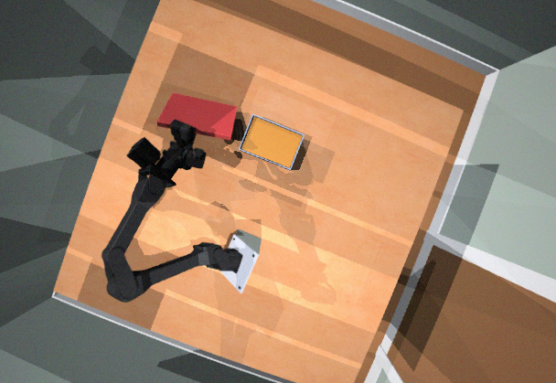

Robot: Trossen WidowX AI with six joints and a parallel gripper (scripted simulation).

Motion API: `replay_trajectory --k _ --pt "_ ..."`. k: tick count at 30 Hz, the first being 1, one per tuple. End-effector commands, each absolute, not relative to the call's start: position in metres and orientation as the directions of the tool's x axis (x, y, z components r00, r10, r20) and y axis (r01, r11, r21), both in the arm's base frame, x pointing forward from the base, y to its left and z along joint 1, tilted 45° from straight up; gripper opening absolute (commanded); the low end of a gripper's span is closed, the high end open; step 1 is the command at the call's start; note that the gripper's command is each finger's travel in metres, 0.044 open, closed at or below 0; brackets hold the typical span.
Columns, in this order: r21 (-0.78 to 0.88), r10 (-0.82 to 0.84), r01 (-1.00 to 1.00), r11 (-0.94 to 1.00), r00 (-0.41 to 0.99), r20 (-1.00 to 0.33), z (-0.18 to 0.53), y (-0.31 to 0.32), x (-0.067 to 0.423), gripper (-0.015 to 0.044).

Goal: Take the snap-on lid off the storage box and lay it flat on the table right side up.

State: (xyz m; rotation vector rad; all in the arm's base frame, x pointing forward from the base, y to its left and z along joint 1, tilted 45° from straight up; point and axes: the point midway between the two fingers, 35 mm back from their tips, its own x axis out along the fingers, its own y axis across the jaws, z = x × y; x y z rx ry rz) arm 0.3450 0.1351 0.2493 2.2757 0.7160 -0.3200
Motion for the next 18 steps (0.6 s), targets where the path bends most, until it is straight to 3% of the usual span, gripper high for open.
replay_trajectory --k 1,18 --pt "0.565 0.393 0.572 -0.594 0.820 -0.416 0.2471 0.1361 0.3465 0.0000" --pt "0.565 0.394 0.572 -0.595 0.820 -0.416 0.2377 0.1457 0.3476 0.0000"
